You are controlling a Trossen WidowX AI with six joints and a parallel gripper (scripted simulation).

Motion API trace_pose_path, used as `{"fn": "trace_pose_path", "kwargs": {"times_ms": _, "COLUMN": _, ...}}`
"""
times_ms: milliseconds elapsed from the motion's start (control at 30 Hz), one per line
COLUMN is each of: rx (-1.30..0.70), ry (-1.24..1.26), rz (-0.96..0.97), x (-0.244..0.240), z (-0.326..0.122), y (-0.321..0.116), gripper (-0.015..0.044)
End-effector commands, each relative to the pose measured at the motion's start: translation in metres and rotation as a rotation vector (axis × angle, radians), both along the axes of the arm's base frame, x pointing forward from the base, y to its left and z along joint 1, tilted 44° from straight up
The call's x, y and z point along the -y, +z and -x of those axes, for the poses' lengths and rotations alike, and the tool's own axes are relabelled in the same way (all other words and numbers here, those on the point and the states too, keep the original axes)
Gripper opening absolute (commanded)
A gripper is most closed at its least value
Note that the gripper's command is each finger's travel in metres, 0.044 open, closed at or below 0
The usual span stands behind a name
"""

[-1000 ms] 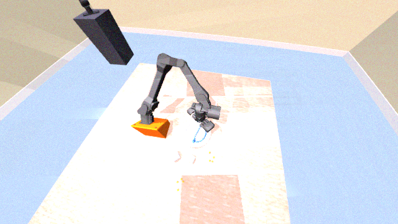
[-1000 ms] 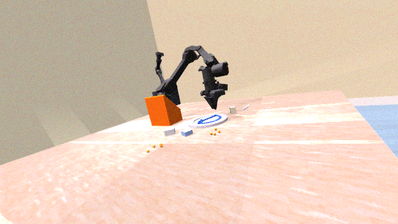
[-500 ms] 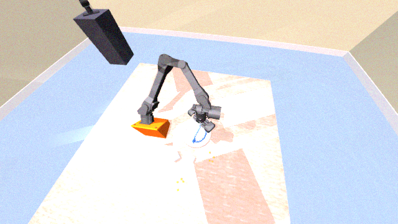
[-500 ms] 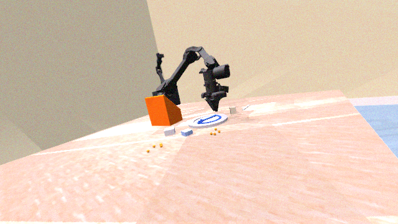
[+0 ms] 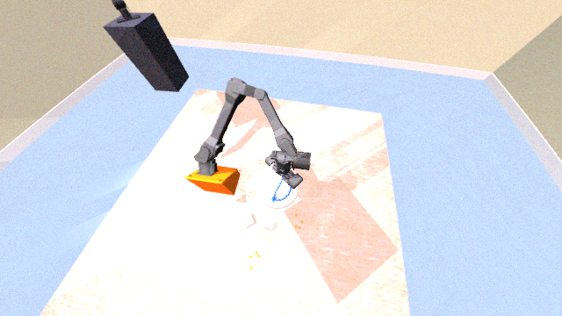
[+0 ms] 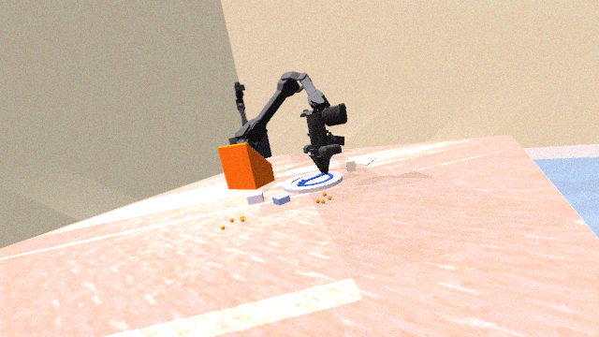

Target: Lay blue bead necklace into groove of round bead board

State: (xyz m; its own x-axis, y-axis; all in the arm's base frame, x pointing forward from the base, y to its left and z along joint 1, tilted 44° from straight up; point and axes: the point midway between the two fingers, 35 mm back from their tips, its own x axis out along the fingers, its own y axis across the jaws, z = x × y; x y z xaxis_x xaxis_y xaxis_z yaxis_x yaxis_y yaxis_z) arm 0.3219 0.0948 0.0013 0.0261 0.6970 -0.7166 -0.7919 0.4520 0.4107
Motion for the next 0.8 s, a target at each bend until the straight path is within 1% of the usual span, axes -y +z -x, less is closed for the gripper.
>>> {"fn": "trace_pose_path", "kwargs": {"times_ms": 0, "rx": -0.009, "ry": -0.005, "rz": -0.002, "x": -0.0014, "z": 0.0022, "y": -0.0028, "gripper": 0.0120}}
{"fn": "trace_pose_path", "kwargs": {"times_ms": 33, "rx": -0.009, "ry": -0.005, "rz": -0.002, "x": -0.0014, "z": 0.0022, "y": -0.0028, "gripper": 0.0120}}
{"fn": "trace_pose_path", "kwargs": {"times_ms": 167, "rx": -0.001, "ry": -0.001, "rz": 0.000, "x": -0.0003, "z": 0.0003, "y": -0.0008, "gripper": 0.0015}}
{"fn": "trace_pose_path", "kwargs": {"times_ms": 200, "rx": -0.001, "ry": -0.001, "rz": 0.000, "x": -0.0003, "z": 0.0003, "y": -0.0008, "gripper": 0.0000}}
{"fn": "trace_pose_path", "kwargs": {"times_ms": 767, "rx": -0.001, "ry": -0.001, "rz": 0.000, "x": -0.0003, "z": 0.0003, "y": -0.0008, "gripper": 0.0000}}
